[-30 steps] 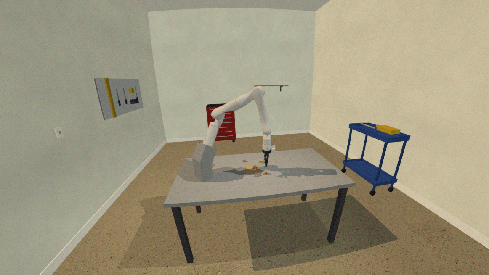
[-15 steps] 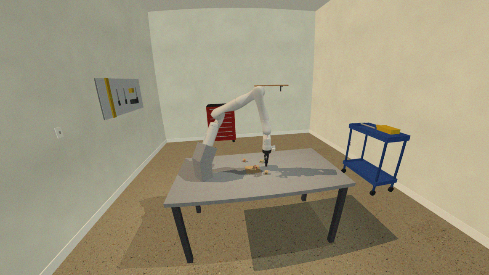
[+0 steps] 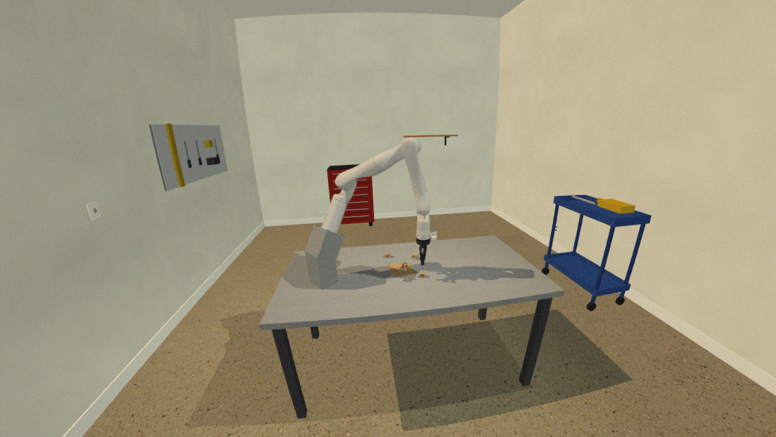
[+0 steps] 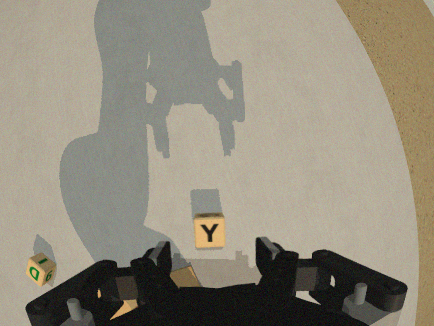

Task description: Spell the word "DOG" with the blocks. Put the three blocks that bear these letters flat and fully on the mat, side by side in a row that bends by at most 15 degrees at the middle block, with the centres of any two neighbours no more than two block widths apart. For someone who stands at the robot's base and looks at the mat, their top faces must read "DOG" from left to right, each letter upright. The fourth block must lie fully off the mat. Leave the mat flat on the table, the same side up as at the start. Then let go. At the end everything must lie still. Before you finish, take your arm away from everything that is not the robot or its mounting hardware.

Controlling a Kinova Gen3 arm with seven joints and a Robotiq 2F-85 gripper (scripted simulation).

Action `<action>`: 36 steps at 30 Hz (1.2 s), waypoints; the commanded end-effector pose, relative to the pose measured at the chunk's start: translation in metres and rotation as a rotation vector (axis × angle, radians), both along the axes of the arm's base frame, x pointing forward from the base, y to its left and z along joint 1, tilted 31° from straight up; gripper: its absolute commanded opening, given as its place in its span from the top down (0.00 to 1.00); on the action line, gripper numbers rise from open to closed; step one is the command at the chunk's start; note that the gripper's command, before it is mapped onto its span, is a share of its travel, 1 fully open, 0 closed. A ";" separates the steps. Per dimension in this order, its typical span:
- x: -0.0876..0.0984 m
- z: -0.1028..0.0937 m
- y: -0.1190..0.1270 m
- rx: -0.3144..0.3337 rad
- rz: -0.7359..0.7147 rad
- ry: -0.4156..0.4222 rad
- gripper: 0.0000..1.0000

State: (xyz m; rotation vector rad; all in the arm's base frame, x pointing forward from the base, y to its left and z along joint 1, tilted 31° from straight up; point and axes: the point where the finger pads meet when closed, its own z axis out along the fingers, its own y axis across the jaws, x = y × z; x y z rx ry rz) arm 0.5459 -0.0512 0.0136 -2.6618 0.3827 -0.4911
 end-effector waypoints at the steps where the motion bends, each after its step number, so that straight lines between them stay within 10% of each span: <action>1: 0.004 -0.003 0.001 0.003 -0.011 -0.003 0.33; 36: 0.020 -0.039 0.018 0.004 -0.010 -0.004 0.33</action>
